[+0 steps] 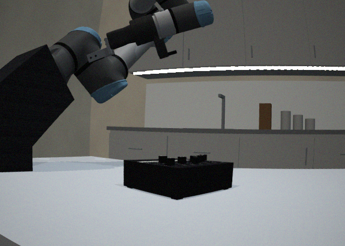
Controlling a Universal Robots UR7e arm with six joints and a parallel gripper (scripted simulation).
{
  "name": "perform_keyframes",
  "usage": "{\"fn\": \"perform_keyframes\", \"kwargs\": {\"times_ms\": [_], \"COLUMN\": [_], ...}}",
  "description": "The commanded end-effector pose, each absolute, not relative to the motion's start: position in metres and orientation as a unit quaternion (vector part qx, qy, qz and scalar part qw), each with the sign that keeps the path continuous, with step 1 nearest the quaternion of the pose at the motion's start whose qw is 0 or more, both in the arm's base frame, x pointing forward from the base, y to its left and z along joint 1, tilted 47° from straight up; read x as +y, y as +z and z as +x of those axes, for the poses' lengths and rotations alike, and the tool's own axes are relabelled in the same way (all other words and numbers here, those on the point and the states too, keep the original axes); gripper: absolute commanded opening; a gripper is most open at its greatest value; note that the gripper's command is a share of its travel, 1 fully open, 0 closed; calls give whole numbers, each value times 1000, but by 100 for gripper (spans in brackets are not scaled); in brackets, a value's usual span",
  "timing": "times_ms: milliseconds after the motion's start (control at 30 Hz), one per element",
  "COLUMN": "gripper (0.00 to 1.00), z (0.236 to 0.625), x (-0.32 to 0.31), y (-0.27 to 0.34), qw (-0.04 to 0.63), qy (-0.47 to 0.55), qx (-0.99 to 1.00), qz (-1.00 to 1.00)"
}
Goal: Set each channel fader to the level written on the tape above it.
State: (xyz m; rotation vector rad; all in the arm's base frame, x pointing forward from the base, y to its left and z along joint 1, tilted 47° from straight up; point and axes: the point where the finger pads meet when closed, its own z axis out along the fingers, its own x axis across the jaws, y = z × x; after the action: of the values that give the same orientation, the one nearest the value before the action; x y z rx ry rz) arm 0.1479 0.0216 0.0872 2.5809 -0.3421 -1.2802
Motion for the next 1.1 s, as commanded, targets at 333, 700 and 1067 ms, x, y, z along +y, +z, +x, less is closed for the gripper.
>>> {"fn": "perform_keyframes", "kwargs": {"times_ms": [333,700,1067], "gripper": [100,100,100], "z": [252,351,410], "x": [89,105,101], "y": [16,-5,-5], "qw": [-56,-195,-277], "qy": [-363,-309,-280], "qx": [-373,-519,-584], "qz": [852,773,710]}}
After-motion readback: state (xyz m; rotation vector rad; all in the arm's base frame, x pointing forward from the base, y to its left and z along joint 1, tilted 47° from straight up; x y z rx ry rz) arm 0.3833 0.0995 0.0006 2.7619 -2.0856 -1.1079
